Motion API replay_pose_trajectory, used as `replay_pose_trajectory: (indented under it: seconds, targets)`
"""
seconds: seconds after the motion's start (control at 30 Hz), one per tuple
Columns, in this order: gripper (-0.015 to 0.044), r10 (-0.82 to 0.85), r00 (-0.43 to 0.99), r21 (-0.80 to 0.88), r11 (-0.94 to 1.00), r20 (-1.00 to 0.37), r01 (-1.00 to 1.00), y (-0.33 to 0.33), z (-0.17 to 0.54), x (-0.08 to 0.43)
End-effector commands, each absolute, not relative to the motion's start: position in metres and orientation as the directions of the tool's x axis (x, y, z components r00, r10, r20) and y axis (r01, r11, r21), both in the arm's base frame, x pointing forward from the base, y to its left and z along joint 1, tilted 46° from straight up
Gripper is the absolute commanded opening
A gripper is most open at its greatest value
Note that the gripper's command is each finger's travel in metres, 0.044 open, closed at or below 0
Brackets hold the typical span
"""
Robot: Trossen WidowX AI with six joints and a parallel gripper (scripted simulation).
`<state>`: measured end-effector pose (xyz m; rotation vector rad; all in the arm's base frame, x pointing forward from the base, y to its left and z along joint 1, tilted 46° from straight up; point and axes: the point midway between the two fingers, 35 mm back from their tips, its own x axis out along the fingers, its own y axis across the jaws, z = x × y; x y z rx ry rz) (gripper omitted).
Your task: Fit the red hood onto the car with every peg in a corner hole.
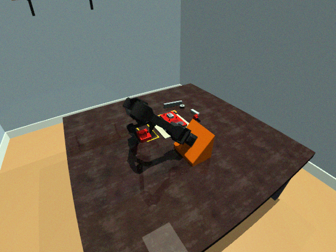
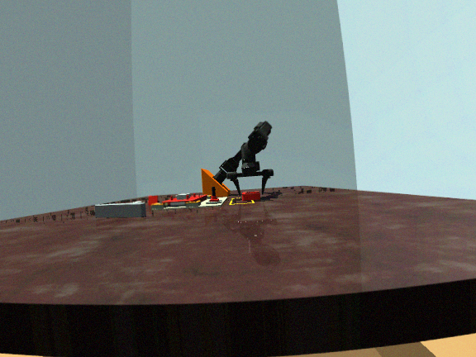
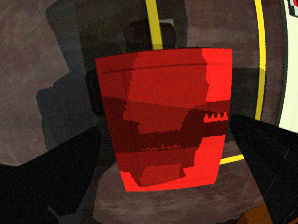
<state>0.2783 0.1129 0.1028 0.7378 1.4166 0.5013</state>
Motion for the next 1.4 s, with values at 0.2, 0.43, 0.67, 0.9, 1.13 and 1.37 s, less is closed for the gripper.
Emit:
replay_pose_trajectory:
  seconds: [0.2,0.43,0.67,0.9,1.13,1.37]
  targets:
    - [0.044,0.707,0.109,0.716,0.688,-0.698,0.119,0.116,0.098,0.278]
    - [0.0348,0.71,0.111,0.718,0.686,-0.696,0.113,0.116,0.1,0.279]
    - [0.0301,0.71,0.111,0.718,0.686,-0.696,0.113,0.116,0.1,0.279]
    - [0.0137,0.708,0.111,0.717,0.687,-0.697,0.117,0.113,0.102,0.278]
    - [0.0,0.708,0.111,0.716,0.688,-0.698,0.117,0.106,0.109,0.277]
    - [0.0,0.707,0.111,0.716,0.688,-0.698,0.117,0.094,0.12,0.275]
